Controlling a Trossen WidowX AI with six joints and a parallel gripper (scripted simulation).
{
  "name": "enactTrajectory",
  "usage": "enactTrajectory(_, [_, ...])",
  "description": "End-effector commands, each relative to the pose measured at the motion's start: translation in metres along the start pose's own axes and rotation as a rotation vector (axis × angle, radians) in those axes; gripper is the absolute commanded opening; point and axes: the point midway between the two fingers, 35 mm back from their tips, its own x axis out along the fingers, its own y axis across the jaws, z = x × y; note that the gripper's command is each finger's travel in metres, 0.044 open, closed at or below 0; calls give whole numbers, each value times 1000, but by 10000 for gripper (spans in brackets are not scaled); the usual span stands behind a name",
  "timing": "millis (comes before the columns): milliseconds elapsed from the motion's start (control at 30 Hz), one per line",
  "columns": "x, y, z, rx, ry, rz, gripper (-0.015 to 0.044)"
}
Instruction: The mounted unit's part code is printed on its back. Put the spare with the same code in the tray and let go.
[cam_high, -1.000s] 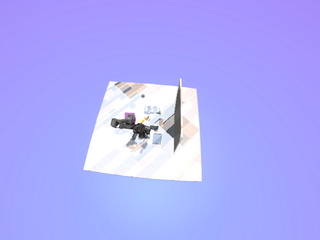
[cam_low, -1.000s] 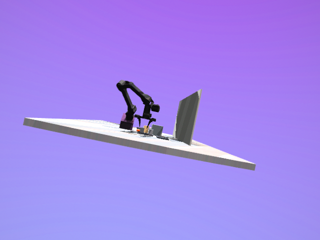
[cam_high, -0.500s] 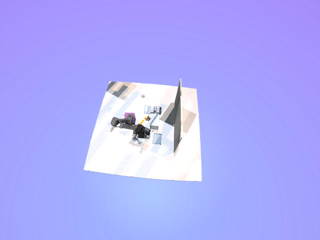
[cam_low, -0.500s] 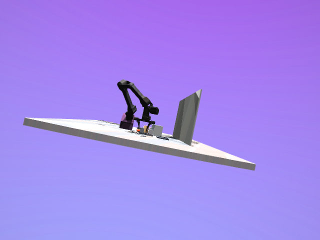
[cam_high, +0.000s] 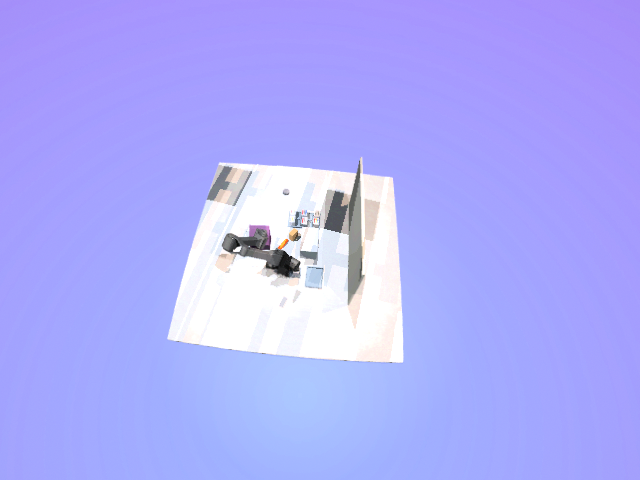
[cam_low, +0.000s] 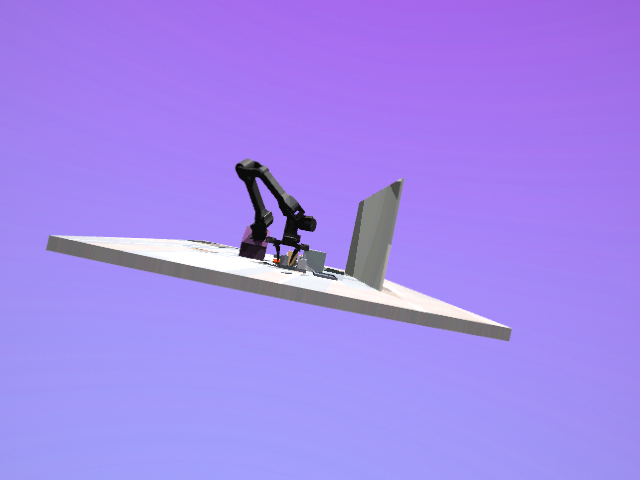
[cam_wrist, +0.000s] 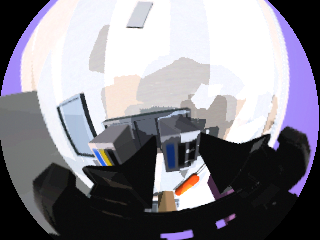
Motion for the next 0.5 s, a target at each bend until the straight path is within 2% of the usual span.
enactTrajectory(0, [0,0,0,1,0,0,142])
enactTrajectory(233, [0,0,0,1,0,0,96])
enactTrajectory(367, [0,0,0,1,0,0,0])
enactTrajectory(467, [0,0,0,1,0,0,0])
